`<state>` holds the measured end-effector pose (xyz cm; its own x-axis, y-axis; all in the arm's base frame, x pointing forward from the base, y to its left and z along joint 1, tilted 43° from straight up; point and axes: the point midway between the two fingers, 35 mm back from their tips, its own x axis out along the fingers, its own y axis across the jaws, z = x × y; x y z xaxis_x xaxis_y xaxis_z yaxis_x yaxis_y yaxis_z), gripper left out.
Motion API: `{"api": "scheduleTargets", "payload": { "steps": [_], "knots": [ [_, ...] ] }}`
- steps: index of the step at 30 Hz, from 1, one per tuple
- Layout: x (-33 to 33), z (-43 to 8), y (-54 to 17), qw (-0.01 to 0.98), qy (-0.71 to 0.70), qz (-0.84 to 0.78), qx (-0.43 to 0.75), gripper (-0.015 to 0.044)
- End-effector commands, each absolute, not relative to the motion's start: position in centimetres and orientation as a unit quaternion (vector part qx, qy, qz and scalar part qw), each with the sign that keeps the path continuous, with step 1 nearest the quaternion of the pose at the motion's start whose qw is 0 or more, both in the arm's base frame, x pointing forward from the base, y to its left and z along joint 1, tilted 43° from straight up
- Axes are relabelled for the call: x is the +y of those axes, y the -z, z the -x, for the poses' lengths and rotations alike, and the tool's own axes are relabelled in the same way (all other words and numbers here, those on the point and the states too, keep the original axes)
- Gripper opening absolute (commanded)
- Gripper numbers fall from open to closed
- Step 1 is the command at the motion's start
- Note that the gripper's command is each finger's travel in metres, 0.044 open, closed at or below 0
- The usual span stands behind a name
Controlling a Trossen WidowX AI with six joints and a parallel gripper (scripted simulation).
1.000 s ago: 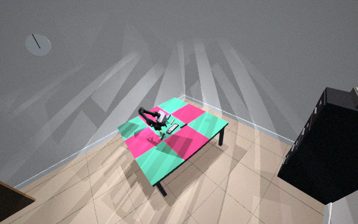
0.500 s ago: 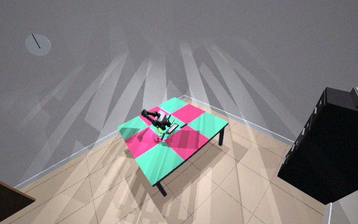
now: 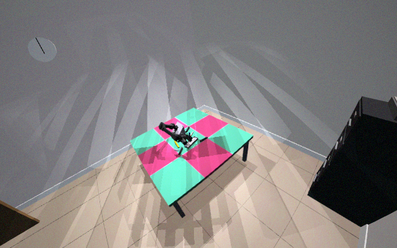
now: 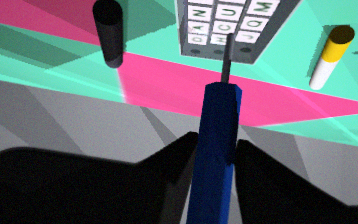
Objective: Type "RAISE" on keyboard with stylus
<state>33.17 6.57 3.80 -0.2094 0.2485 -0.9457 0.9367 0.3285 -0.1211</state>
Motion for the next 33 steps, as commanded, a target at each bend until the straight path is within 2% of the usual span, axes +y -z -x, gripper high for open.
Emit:
{"api": "scheduleTargets", "payload": {
  "steps": [1,19,22,33],
  "knots": [
    [5.34,-33.24,-2.31,0.45,0.382,-0.436,0.68,0.0],
    [5.25,-33.25,-2.22,0.45,0.382,-0.436,0.68,0.0],
    [5.25,-33.46,-2.18,0.45,0.382,-0.436,0.68,0.0079],
    [5.25,-33.63,-2.16,0.45,0.382,-0.436,0.68,0.0081]
  ]
}}
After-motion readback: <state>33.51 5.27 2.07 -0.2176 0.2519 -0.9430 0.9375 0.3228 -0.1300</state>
